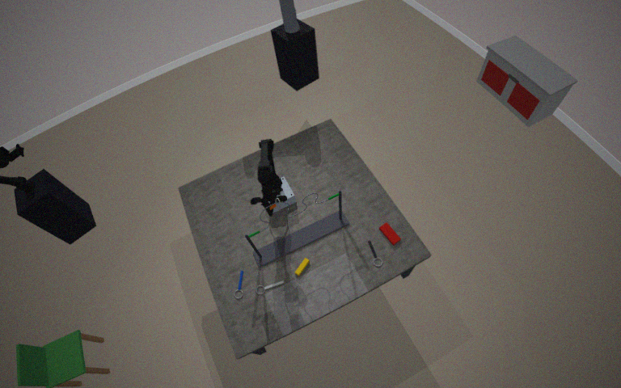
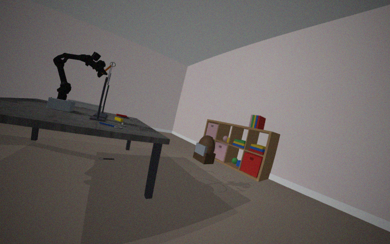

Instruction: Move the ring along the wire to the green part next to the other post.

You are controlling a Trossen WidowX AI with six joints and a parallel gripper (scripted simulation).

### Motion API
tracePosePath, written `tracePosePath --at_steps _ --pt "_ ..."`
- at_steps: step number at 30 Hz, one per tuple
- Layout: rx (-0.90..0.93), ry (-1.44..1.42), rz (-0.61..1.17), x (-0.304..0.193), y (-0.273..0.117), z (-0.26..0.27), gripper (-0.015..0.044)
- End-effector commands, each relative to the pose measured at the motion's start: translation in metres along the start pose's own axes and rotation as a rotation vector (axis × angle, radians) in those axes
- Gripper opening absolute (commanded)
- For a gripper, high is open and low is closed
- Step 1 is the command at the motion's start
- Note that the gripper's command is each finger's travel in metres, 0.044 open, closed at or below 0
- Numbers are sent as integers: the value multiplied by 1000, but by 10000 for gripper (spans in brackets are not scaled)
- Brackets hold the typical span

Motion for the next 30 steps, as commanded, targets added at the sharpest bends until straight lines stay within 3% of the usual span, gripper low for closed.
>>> tracePosePath --at_steps 1,30 --pt "-26 -45 -8 0 -2 1 -150" --pt "-200 -361 -27 -4 0 3 -150"
Point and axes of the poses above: the point midway between the two fingers, 35 mm back from their tips, its own y axis out along the fingers, its own z axis across the jaws, x = y × z, the point moved 9 cm from there along -y, back along the fingers, and after that the axes turned 8 degrees about -y, right-handed, at the moved point
